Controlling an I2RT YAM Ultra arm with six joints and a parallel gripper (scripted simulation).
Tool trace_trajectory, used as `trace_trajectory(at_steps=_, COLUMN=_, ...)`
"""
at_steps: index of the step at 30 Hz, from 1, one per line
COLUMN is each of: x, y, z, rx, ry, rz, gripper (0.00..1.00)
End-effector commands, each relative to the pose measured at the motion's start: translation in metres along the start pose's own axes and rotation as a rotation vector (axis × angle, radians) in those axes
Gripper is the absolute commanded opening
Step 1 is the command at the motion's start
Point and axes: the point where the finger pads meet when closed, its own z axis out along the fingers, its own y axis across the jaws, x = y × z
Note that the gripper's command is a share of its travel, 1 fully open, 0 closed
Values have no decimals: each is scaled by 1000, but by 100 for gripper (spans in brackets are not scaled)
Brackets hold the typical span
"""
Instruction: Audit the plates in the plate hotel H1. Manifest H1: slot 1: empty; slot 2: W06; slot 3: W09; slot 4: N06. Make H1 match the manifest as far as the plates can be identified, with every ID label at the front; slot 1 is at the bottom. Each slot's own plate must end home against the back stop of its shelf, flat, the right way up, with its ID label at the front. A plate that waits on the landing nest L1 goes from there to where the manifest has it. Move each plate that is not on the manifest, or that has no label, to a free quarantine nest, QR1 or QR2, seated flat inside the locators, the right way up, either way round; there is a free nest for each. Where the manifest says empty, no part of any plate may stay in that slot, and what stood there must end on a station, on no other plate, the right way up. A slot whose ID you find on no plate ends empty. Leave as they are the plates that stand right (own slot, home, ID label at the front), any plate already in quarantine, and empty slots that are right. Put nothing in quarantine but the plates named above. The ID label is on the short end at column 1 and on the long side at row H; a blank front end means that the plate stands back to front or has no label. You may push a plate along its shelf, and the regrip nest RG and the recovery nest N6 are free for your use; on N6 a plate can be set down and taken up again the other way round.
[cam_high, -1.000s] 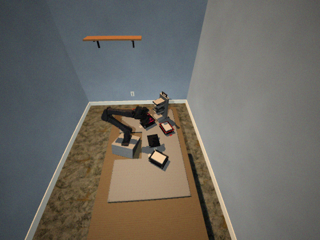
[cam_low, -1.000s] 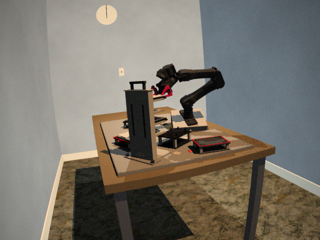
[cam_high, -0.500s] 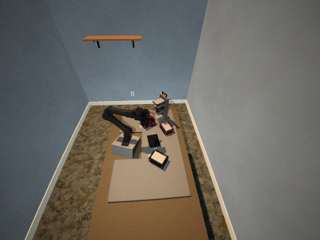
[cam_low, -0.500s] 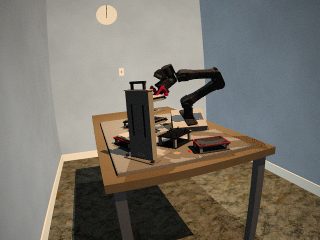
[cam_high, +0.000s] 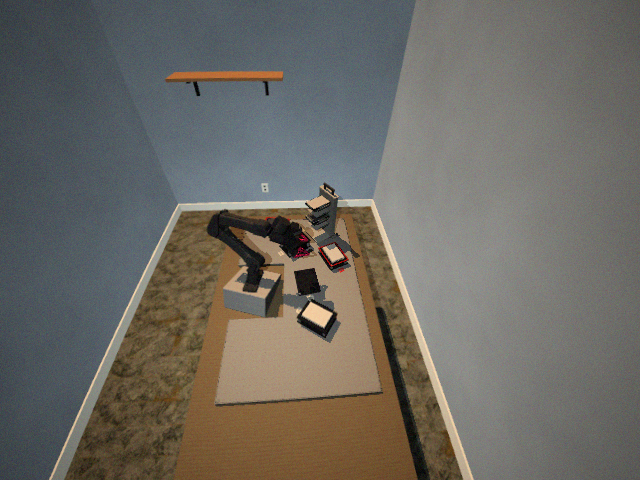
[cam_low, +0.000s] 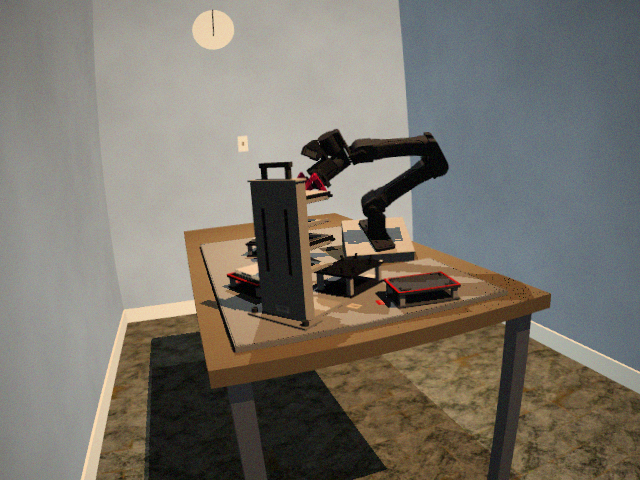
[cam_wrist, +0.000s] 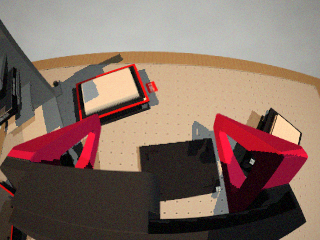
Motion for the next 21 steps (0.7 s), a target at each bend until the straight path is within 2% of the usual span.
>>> trace_trajectory(at_steps=1, x=-13, y=-4, z=-2, rx=59, ry=-26, rz=25, gripper=100)
trace_trajectory(at_steps=2, x=-16, y=-1, z=-7, rx=70, ry=-45, rz=26, gripper=100)
trace_trajectory(at_steps=6, x=-16, y=-1, z=-7, rx=125, ry=-45, rz=63, gripper=100)
trace_trajectory(at_steps=7, x=-13, y=-3, z=-4, rx=144, ry=-29, rz=77, gripper=100)
trace_trajectory(at_steps=9, x=-13, y=-3, z=-4, rx=144, ry=-29, rz=77, gripper=100)
trace_trajectory(at_steps=11, x=-10, y=-5, z=-1, rx=177, ry=-14, rz=99, gripper=100)
trace_trajectory(at_steps=21, x=-10, y=-5, z=0, rx=320, ry=-16, rz=183, gripper=100)
